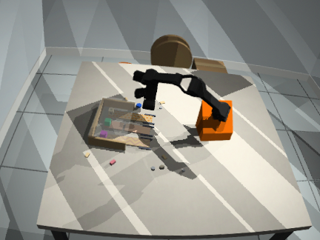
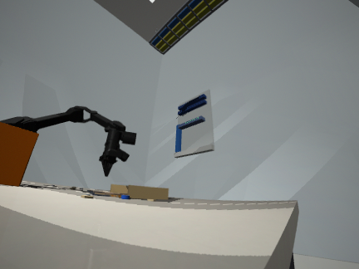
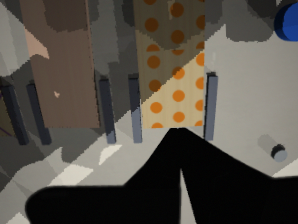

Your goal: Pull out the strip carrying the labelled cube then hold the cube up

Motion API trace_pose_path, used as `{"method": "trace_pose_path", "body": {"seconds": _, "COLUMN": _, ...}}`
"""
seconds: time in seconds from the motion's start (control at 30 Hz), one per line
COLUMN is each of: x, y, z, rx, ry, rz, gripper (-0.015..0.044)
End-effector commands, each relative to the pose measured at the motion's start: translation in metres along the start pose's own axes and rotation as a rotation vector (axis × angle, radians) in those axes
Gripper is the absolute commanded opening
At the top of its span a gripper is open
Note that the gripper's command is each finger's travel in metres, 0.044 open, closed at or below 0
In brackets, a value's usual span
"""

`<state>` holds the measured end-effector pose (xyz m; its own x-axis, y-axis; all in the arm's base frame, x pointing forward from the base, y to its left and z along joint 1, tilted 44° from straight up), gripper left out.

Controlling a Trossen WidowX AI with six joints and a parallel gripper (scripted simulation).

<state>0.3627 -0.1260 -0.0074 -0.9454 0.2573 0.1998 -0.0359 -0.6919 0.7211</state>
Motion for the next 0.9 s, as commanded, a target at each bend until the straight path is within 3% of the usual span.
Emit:
{"method": "trace_pose_path", "body": {"seconds": 0.0, "x": -0.002, "y": -0.002, "z": 0.0, "rx": 0.007, "ry": 0.01, "rz": 0.024, "gripper": 0.0}}
{"method": "trace_pose_path", "body": {"seconds": 0.87, "x": -0.003, "y": -0.042, "z": -0.001, "rx": 0.007, "ry": 0.01, "rz": 0.023, "gripper": 0.0}}
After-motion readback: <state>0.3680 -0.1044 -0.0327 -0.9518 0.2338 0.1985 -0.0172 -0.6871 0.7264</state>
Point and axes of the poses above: the point midway between the two fingers, 35 mm back from their tips, its own y axis back along the fingers, its own z axis across the jaws, x = y × z, the point moved 10 cm from there along y, back along the fingers, and after that the axes turned 7 degrees about -y, right-handed, at the moved point
